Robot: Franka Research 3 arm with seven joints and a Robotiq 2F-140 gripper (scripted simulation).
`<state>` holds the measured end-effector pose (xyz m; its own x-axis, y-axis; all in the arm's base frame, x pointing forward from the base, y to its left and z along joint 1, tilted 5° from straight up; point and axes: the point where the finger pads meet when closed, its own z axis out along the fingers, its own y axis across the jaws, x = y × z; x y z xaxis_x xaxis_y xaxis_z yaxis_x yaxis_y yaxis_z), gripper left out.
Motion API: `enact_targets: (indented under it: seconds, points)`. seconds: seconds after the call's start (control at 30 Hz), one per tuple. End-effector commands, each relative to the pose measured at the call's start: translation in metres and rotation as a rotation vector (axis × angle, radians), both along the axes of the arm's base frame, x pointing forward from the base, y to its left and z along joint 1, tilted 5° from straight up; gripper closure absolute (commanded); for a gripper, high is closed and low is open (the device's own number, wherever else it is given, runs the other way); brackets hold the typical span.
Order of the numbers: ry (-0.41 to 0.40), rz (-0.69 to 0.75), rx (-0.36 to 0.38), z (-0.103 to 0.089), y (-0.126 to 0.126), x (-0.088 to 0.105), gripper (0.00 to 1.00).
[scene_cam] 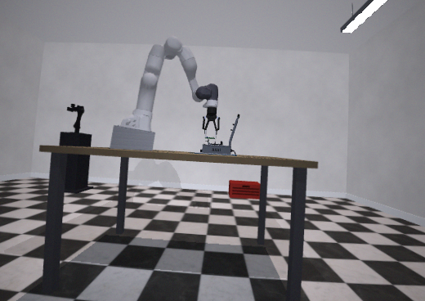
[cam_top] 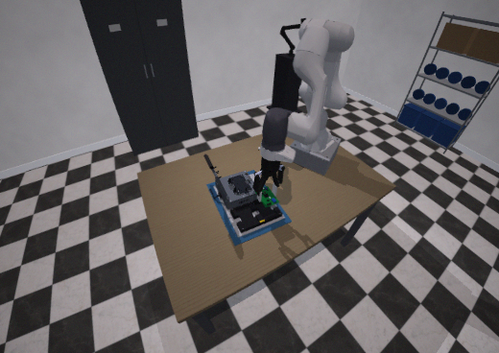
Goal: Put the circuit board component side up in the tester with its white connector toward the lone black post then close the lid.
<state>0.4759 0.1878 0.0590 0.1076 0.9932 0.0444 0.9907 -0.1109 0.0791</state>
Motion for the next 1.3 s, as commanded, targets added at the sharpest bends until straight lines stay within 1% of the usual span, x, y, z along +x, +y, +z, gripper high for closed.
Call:
enact_targets:
  seconds: [0.0, 0.8, 1.27]
  points:
    - [0.002, 0.004, 0.000, -0.0001, -0.0005, -0.0011, 0.54]
    - [0.002, 0.001, 0.000, -0.0001, -0.0005, -0.0011, 0.54]
    - [0.003, -0.026, 0.002, -0.0001, -0.0005, -0.0011, 0.54]
